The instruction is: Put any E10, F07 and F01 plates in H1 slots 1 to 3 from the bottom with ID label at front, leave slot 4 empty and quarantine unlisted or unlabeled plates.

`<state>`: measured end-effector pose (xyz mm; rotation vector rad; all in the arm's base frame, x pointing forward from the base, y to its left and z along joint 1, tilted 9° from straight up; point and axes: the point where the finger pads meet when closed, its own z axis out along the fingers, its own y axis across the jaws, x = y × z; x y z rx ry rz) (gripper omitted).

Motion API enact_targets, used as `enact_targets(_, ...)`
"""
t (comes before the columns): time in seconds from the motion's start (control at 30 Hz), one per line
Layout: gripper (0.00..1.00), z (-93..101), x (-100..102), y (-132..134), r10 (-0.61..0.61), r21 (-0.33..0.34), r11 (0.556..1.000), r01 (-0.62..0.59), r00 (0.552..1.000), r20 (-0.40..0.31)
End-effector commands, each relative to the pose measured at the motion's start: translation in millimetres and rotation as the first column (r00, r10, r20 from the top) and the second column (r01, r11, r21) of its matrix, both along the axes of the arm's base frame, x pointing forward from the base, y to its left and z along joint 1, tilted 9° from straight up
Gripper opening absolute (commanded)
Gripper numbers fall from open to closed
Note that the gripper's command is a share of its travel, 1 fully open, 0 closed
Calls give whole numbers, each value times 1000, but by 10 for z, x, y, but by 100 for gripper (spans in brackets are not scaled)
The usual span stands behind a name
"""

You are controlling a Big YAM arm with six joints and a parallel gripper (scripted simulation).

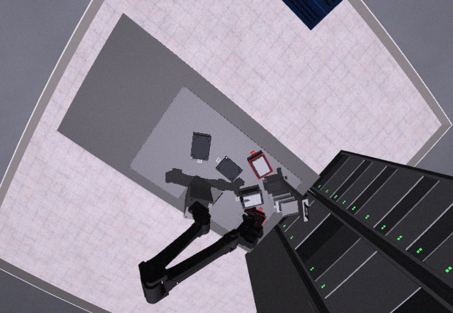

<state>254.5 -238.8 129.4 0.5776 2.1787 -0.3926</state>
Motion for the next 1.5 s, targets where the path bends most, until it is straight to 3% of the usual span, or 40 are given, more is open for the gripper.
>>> enact_targets(0.0, 100, 428, 175, -213, 2, -69, 998, 2, 998, 61)
enact_targets(0.53, 100, 391, 173, -225, 1, -69, 998, 3, 998, 60)
enact_targets(0.6, 100, 11, 48, -113, -4, -28, 1000, 4, 1000, 21)
enact_targets(1.47, 100, -805, 96, -213, -2, -26, 1000, 3, 1000, 17)
